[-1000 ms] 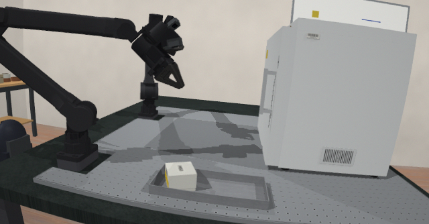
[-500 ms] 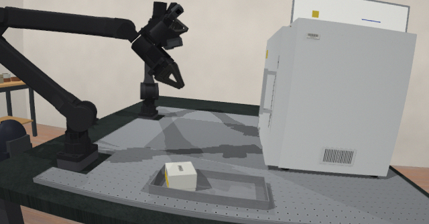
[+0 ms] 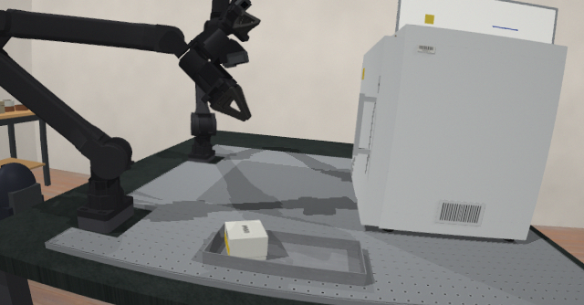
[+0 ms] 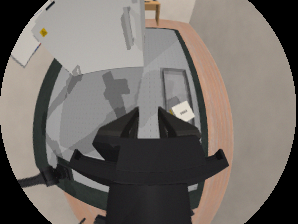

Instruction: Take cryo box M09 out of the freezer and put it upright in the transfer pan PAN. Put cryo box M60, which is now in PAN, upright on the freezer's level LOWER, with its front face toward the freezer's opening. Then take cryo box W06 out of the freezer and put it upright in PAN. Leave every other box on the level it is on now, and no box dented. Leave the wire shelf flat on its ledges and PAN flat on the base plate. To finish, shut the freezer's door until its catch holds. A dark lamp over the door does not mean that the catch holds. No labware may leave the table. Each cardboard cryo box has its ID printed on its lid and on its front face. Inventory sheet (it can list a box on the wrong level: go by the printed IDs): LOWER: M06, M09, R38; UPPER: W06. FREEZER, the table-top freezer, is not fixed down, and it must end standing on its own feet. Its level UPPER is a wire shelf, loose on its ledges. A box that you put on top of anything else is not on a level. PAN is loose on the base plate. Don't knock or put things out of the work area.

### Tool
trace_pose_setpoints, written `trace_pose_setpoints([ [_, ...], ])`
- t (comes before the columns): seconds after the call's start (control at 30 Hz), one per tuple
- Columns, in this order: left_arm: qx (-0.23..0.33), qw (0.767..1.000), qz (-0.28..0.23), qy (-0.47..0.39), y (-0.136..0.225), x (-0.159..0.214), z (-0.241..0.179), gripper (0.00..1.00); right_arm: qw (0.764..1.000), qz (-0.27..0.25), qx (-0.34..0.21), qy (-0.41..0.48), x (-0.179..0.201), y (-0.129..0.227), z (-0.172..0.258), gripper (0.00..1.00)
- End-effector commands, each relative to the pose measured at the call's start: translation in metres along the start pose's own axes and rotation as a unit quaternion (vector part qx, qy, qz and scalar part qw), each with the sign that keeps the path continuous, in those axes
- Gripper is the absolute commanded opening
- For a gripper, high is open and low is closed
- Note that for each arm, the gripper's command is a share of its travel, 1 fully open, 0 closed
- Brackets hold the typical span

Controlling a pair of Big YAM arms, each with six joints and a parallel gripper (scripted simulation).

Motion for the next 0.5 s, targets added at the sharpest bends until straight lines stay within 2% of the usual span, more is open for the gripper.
trace_pose_setpoints([
  [0.0,0.007,1.000,-0.023,0.004,-0.004,-0.044,-0.014,0.00,1.000,-0.011,0.000,-0.008,-0.005,0.000,0.001,0.30],
  [0.07,0.008,1.000,-0.024,0.004,-0.001,-0.055,-0.015,0.00,1.000,-0.022,-0.005,-0.009,-0.019,0.008,0.003,0.30],
  [0.1,0.010,1.000,-0.029,0.007,0.006,-0.065,-0.015,0.00,1.000,-0.009,-0.005,-0.016,-0.039,0.007,0.004,1.00],
  [0.23,0.012,0.999,-0.033,0.010,0.014,-0.087,-0.015,0.00,1.000,-0.022,-0.008,-0.011,-0.069,-0.012,0.016,1.00],
  [0.27,0.023,0.998,-0.060,0.017,0.017,-0.096,-0.017,0.00,1.000,-0.022,-0.008,-0.011,-0.070,-0.013,0.016,1.00],
  [0.3,0.016,0.999,-0.048,0.004,0.013,-0.063,-0.003,0.00,1.000,-0.022,-0.008,-0.011,-0.070,-0.013,0.016,1.00],
  [0.33,0.022,0.998,-0.064,0.006,0.015,-0.067,-0.003,0.00,1.000,-0.022,-0.008,-0.011,-0.070,-0.013,0.016,1.00],
  [0.37,0.028,0.996,-0.079,0.007,0.017,-0.070,-0.002,0.00,1.000,0.009,-0.004,-0.011,-0.072,-0.019,0.017,1.00],
  [0.43,0.032,0.995,-0.090,0.009,0.020,-0.078,-0.002,0.00,1.000,-0.003,-0.007,-0.011,-0.088,-0.030,0.023,1.00],
  [0.47,0.043,0.992,-0.118,0.023,0.030,-0.118,-0.014,0.00,1.000,-0.004,-0.007,-0.011,-0.094,-0.035,0.026,1.00],
])
Point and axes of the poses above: on each arm, the point where the finger pads meet when closed, its own y axis back along the fingers, its own z axis across the jaws, x = y × z, the point moved 4 cm from there along y, back along the fingers, and after that the axes turned 1 degree about -y, right-handed, at the moved point
